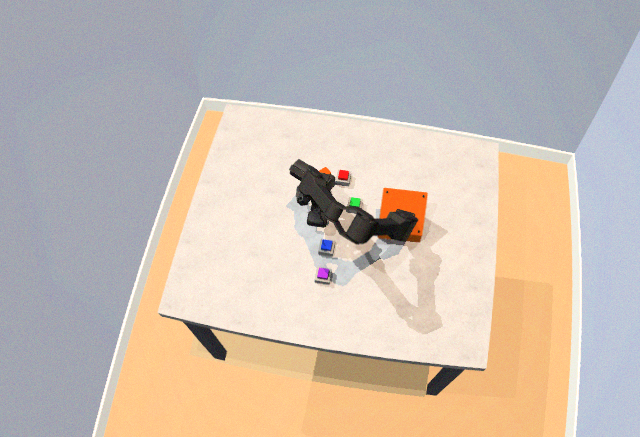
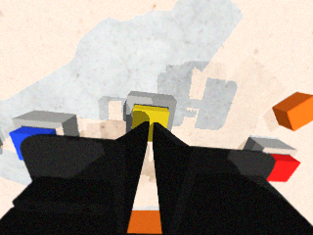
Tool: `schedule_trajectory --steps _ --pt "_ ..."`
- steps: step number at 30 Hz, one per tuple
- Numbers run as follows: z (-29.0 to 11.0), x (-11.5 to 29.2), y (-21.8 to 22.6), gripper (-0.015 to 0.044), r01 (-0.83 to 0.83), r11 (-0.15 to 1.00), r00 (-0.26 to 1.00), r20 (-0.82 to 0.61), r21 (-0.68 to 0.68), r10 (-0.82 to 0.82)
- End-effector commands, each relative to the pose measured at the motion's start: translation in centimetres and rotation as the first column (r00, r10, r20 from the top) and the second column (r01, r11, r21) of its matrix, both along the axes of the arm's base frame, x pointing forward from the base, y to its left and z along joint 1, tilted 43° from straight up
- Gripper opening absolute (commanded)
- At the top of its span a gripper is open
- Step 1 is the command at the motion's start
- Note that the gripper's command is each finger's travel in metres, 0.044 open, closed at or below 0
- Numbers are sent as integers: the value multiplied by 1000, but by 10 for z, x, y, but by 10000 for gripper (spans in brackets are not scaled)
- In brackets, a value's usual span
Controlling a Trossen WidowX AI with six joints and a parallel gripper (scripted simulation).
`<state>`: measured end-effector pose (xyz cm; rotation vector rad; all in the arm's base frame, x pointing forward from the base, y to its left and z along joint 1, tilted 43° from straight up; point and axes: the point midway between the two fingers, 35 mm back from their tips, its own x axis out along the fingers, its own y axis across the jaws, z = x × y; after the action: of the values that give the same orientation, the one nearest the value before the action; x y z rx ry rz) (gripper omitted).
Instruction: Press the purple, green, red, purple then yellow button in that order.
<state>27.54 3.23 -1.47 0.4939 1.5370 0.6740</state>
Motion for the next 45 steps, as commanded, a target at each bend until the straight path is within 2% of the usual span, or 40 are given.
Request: schedule_trajectory --steps 1,24,28,32,37,45 --pt "-5 -2 6 20 2 1000 1000 -7 4 -2" --pt "-5 -2 6 20 2 1000 1000 -7 4 -2" --pt "16 1 -14 20 1 1000 1000 -6 2 -1" --pt "18 1 -16 20 2 1000 1000 -7 3 -2" --pt "47 4 -2 151 30 999 999 -28 -13 -31" --pt "155 -13 61 361 19 1000 1000 -17 -8 -19"
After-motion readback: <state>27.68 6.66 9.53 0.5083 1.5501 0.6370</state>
